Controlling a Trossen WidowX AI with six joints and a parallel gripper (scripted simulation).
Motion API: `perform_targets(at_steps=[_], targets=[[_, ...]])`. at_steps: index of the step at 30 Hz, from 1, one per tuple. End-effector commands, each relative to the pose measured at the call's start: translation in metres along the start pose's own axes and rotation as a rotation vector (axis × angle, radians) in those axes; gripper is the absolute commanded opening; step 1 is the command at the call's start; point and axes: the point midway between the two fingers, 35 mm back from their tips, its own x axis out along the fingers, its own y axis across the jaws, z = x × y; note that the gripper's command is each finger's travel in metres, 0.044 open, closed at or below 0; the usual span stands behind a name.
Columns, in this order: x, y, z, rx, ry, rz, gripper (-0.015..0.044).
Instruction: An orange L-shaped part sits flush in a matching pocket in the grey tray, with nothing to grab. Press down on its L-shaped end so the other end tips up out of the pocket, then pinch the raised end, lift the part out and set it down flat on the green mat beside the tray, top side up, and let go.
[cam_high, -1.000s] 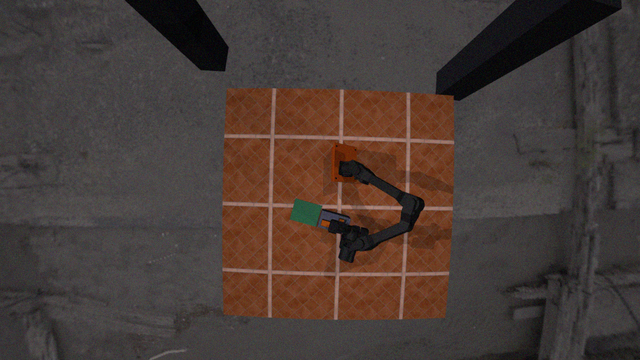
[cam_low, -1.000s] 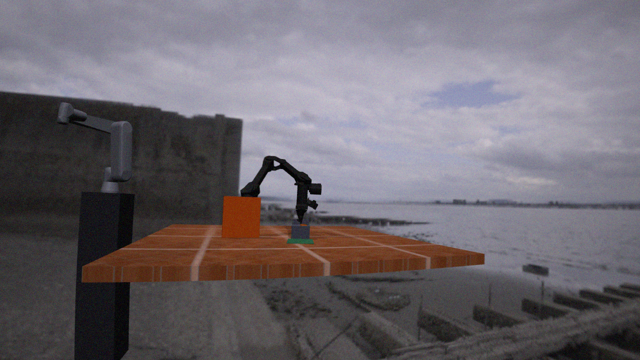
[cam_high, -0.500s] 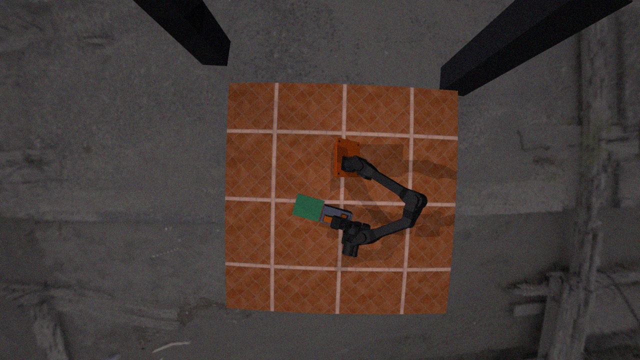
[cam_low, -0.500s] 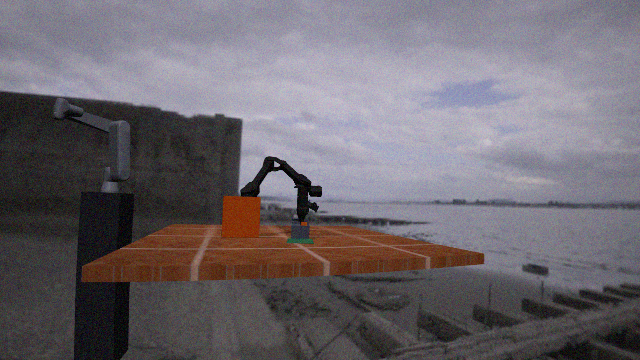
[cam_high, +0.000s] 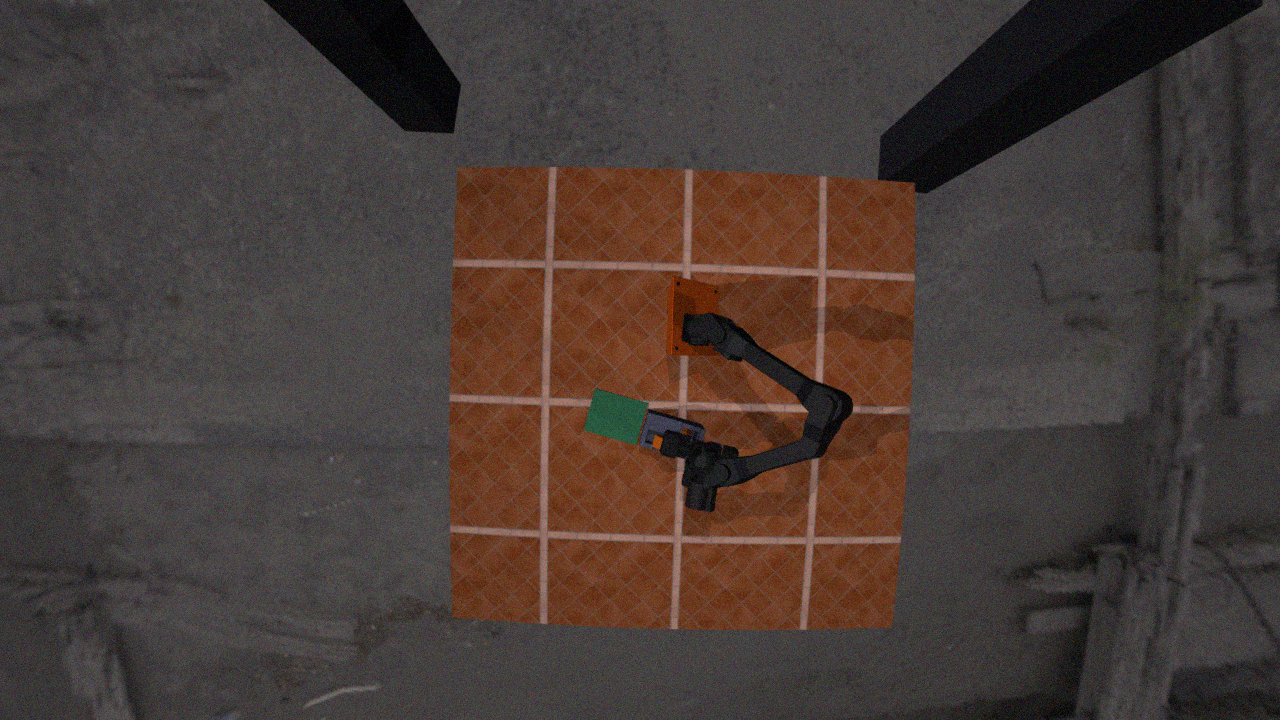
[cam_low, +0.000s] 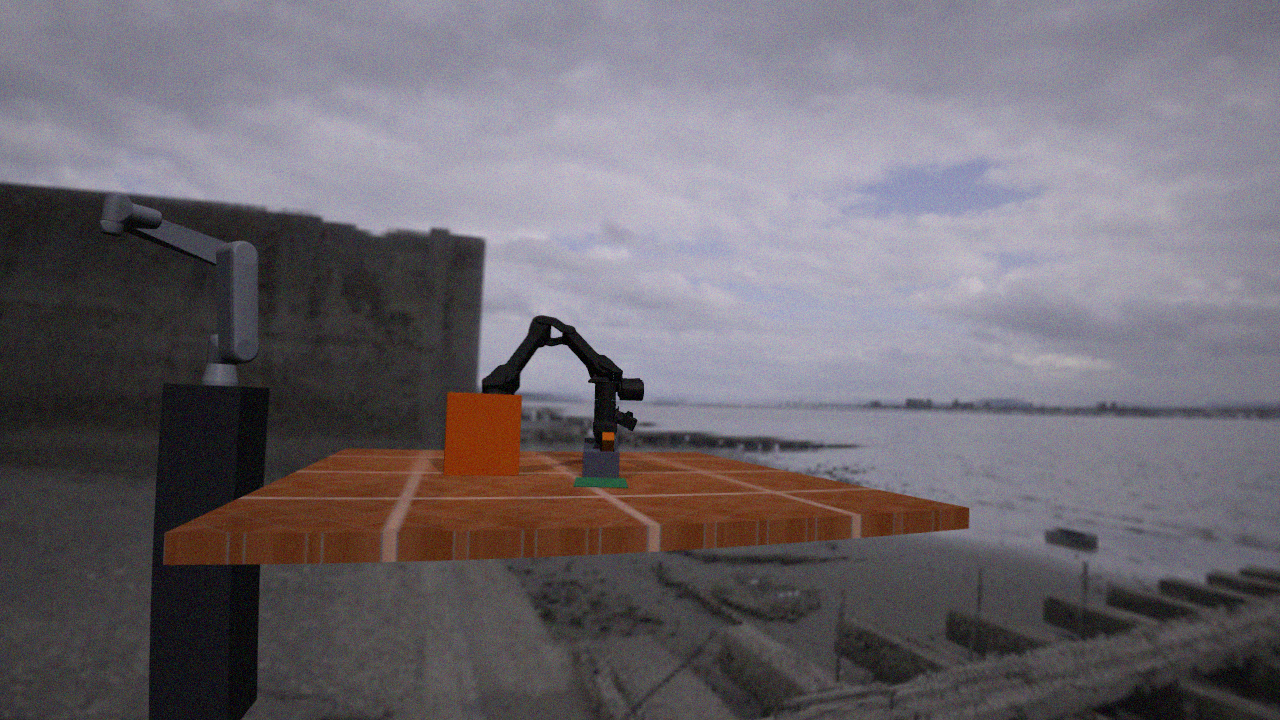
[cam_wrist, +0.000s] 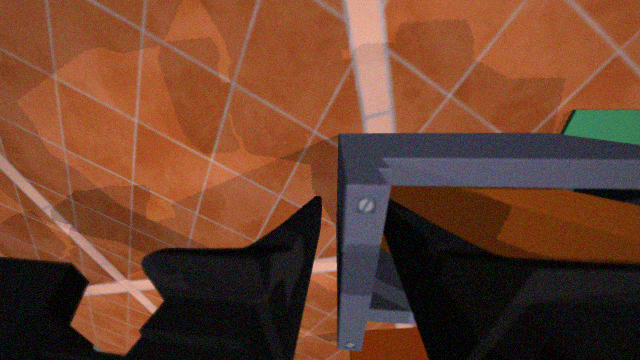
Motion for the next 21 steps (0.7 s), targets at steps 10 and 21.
perform_targets(at_steps=[10,21], targets=[[-0.001,0.001,0.000,0.002,0.001,0.000,0.0180],[-0.038,0.006,0.002,0.010,0.003,-0.010,0.0180]])
